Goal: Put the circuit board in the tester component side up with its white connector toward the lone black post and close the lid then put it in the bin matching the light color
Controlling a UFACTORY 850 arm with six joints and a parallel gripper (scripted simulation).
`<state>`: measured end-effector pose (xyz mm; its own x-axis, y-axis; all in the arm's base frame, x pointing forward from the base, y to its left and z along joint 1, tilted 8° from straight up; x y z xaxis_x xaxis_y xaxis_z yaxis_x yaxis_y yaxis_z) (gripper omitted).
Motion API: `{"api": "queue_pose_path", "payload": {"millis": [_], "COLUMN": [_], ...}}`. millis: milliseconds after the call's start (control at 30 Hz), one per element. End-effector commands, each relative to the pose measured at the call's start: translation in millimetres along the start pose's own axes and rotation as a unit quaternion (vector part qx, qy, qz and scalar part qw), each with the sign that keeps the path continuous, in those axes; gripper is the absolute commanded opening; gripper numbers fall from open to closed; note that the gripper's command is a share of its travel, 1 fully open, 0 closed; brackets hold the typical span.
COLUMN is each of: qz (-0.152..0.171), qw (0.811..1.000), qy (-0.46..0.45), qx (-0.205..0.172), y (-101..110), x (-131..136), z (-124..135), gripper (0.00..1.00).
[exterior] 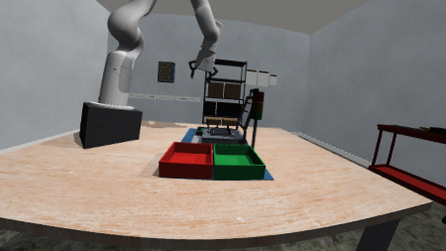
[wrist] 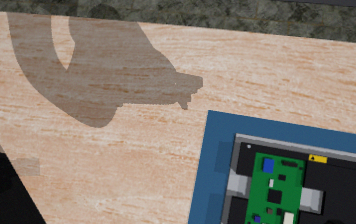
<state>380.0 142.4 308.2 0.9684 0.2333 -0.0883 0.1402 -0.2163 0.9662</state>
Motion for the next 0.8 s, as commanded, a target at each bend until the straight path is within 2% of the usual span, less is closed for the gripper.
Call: {"api": "queue_pose_path", "payload": {"millis": [0, 433, 767], "qz": [0.02, 0.093, 0.106], "qw": [0.999, 0.99, 0.988], "qy": [-0.027, -0.089, -0.098], "qx": [-0.029, -0.061, -0.063], "y": [6, 24, 27], "x": [9, 33, 36], "z": [-4, -18, -21], "gripper": [1.0, 1.0, 1.0]}}
Point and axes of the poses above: the point where the finger pads meet when closed, its own y axis back along the fingers, its own x axis across the jaws, z = x × y, the point moved 9 cm from there along y, back along the fingers, and after that the axes turned 4 degrees about -y, right-handed, at the moved point
